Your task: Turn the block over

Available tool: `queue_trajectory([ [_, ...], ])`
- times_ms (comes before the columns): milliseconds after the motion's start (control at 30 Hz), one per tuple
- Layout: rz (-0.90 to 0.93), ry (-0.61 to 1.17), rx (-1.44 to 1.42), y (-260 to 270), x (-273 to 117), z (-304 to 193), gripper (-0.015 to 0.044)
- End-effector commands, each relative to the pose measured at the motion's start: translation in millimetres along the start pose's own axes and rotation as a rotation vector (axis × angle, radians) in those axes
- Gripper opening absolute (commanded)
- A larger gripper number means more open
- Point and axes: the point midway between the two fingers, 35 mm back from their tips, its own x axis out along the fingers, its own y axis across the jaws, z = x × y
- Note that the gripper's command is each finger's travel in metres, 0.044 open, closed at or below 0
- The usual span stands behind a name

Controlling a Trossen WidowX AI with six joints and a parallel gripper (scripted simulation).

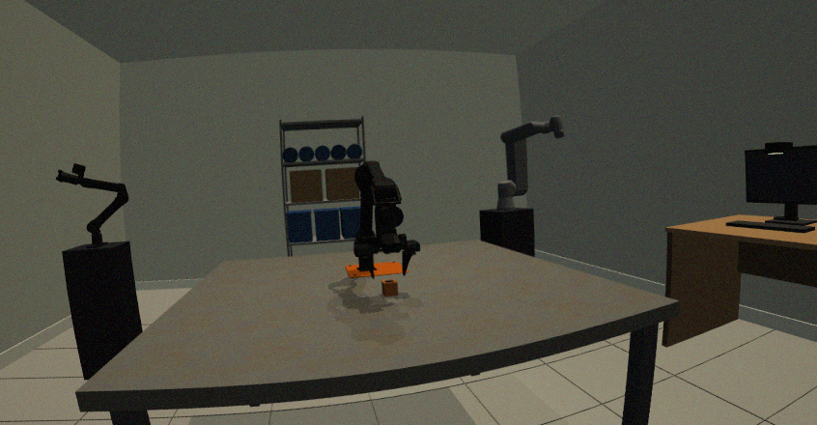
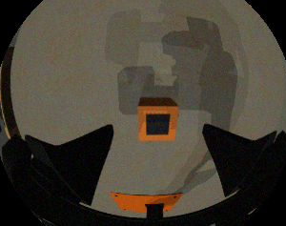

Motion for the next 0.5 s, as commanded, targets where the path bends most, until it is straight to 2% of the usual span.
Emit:
queue_trajectory([
  [0,0.002,0.006,-0.001,0,8,-1,0.044],
  [467,0.002,0.006,-0.001,1,30,-1,0.044],
])
